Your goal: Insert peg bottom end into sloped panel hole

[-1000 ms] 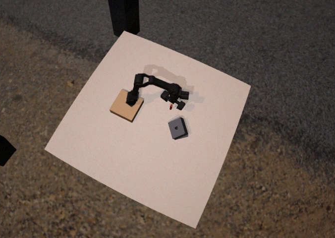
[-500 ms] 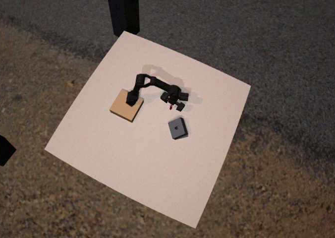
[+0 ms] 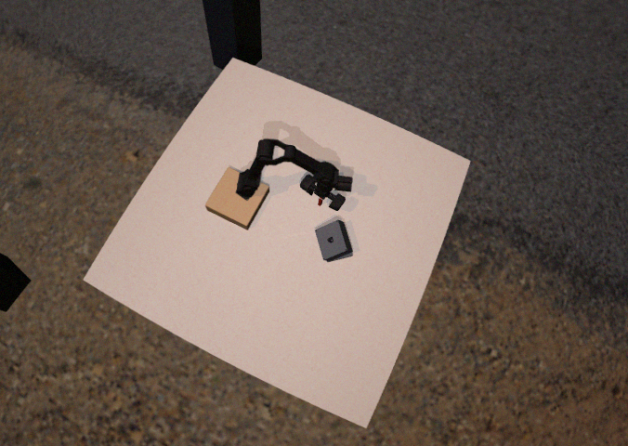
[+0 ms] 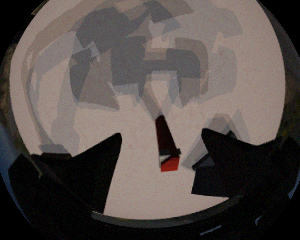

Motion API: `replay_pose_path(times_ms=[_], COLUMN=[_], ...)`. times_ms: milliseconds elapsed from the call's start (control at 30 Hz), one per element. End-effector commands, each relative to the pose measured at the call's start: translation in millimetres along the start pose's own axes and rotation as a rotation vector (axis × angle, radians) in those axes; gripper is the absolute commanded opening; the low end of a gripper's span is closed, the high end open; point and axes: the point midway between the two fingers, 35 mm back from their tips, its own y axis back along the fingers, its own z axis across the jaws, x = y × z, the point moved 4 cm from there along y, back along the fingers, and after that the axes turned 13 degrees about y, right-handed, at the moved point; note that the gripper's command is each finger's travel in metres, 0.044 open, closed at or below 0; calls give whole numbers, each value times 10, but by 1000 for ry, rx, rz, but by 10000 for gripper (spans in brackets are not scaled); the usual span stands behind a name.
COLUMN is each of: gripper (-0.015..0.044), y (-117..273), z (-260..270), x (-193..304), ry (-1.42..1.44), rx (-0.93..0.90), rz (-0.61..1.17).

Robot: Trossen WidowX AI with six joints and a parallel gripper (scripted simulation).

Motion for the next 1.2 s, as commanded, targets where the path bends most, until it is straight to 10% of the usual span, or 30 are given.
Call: replay_pose_path(times_ms=[0,433,1167], gripper=[387,46,0], y=[6,6,321], z=[-3,-3,-27], x=[-1,-1,-12], ry=[0,0,0], rx=[2,2,1], rz=[0,0,2])
